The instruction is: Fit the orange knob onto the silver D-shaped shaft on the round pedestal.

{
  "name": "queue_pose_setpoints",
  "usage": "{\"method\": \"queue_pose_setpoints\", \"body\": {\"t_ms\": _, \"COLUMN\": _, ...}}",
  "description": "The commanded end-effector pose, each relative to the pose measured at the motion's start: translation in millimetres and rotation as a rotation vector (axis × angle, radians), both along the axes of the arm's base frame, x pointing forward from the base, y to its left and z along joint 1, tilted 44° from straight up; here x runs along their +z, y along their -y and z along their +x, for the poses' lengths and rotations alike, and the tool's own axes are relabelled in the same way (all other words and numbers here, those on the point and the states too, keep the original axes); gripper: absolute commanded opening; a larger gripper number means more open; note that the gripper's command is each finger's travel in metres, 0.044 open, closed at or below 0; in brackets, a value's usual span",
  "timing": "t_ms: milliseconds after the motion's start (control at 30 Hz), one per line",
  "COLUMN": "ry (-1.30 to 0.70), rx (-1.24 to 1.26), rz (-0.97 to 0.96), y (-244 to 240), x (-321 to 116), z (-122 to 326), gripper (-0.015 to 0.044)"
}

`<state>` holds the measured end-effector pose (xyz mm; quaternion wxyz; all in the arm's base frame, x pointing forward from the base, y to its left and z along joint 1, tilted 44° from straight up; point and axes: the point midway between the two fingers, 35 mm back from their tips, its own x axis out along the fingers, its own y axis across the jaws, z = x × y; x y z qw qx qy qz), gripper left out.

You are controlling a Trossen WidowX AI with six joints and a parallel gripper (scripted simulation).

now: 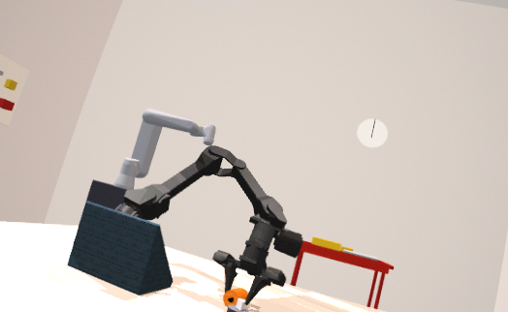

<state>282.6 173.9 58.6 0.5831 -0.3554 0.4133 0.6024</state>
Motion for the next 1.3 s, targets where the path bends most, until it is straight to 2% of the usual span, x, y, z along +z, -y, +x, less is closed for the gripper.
{"method": "queue_pose_setpoints", "body": {"t_ms": 0, "ry": -0.001, "rx": -0.004, "rz": 0.0, "y": 0, "x": 0, "z": 0, "gripper": 0.024}}
{"method": "queue_pose_setpoints", "body": {"t_ms": 133, "ry": -0.001, "rx": -0.004, "rz": 0.0, "y": 0, "x": 0, "z": 0, "gripper": 0.024}}
{"method": "queue_pose_setpoints", "body": {"t_ms": 433, "ry": -0.001, "rx": -0.004, "rz": 0.0, "y": 0, "x": 0, "z": 0, "gripper": 0.018}}
{"method": "queue_pose_setpoints", "body": {"t_ms": 567, "ry": 0.0, "rx": -0.004, "rz": 0.013, "y": 1, "x": 0, "z": 0, "gripper": 0.0179}}
{"method": "queue_pose_setpoints", "body": {"t_ms": 1267, "ry": 0.009, "rx": -0.033, "rz": 0.376, "y": 24, "x": -5, "z": -1, "gripper": 0.0179}}
